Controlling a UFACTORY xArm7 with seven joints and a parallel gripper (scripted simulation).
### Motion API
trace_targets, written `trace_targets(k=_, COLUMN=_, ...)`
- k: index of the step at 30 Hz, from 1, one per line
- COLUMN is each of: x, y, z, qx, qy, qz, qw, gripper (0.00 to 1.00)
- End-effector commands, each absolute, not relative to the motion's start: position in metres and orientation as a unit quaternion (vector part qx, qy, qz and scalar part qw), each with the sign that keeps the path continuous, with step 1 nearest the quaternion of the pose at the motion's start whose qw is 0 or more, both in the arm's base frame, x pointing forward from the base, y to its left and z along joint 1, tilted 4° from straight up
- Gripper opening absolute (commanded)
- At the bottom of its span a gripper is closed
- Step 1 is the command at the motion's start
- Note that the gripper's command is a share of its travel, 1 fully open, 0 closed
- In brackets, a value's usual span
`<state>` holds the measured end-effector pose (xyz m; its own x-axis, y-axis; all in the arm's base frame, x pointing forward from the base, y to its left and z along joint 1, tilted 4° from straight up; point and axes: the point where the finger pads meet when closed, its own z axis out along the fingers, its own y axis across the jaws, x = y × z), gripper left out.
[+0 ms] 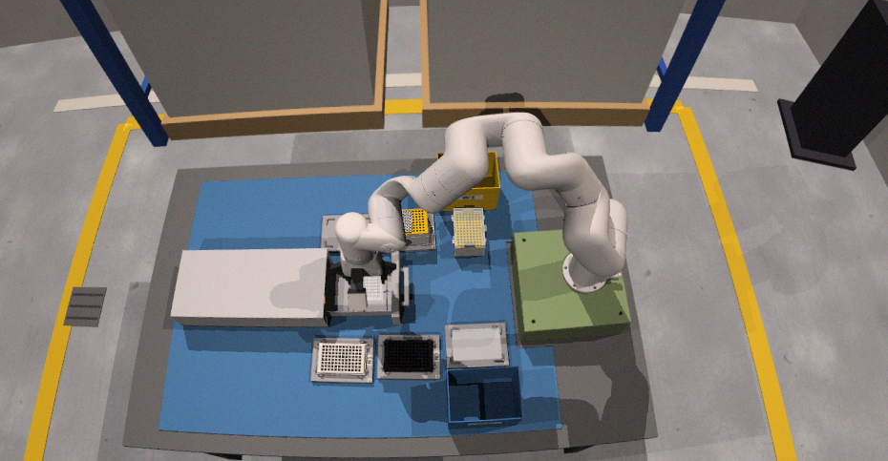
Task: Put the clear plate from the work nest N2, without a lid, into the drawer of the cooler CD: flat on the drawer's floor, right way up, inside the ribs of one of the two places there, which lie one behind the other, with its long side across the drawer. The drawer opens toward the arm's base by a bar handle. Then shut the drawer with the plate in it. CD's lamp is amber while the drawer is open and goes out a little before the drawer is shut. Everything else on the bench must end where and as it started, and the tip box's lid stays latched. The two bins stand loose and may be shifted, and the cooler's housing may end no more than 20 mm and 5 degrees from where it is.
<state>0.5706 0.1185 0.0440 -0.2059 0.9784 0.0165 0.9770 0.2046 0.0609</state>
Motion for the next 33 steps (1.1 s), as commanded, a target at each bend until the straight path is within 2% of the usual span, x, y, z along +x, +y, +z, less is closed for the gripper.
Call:
trace_targets(k=1, x=0.573, y=0.119, z=0.041, qx=0.630, qy=0.776, qz=0.031, qw=0.015, gripper=0.00)
trace_targets(k=33, x=0.576, y=0.120, z=-0.006, qx=0.630, qy=0.776, qz=0.031, qw=0.014, gripper=0.00)
